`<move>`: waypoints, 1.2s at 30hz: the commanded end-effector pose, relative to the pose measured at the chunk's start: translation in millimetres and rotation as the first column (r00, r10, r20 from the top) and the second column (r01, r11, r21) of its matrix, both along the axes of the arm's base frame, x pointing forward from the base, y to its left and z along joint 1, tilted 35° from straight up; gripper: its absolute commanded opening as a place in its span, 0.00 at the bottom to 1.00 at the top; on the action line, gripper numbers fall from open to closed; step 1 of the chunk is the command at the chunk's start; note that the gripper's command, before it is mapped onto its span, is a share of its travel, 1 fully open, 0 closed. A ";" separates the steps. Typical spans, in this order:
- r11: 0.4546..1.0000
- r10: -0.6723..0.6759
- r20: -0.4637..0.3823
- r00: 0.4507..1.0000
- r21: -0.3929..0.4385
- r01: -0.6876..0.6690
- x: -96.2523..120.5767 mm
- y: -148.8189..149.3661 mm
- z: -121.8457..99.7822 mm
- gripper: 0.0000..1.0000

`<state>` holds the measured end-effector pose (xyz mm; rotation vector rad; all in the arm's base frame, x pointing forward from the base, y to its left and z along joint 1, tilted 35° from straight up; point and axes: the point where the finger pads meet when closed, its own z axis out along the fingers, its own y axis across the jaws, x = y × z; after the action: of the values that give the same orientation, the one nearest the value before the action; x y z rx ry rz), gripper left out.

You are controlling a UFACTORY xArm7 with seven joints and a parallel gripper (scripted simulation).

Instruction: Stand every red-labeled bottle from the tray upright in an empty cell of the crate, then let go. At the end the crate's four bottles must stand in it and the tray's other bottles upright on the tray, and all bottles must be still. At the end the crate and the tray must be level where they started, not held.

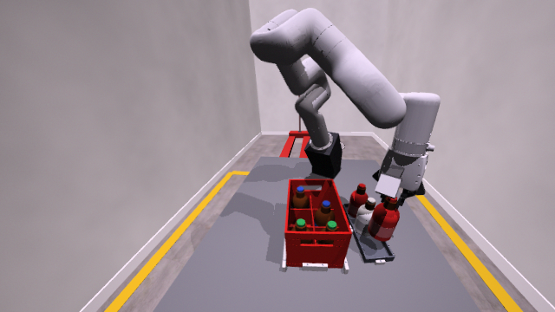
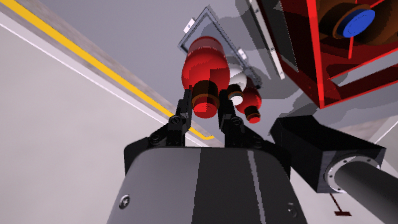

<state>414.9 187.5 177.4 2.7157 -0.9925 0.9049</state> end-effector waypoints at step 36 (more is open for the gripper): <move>1.000 0.003 0.003 1.000 0.002 -0.003 -16.7 11.7 29.2 0.00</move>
<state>398.7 197.0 203.8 2.7158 -0.9924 0.9049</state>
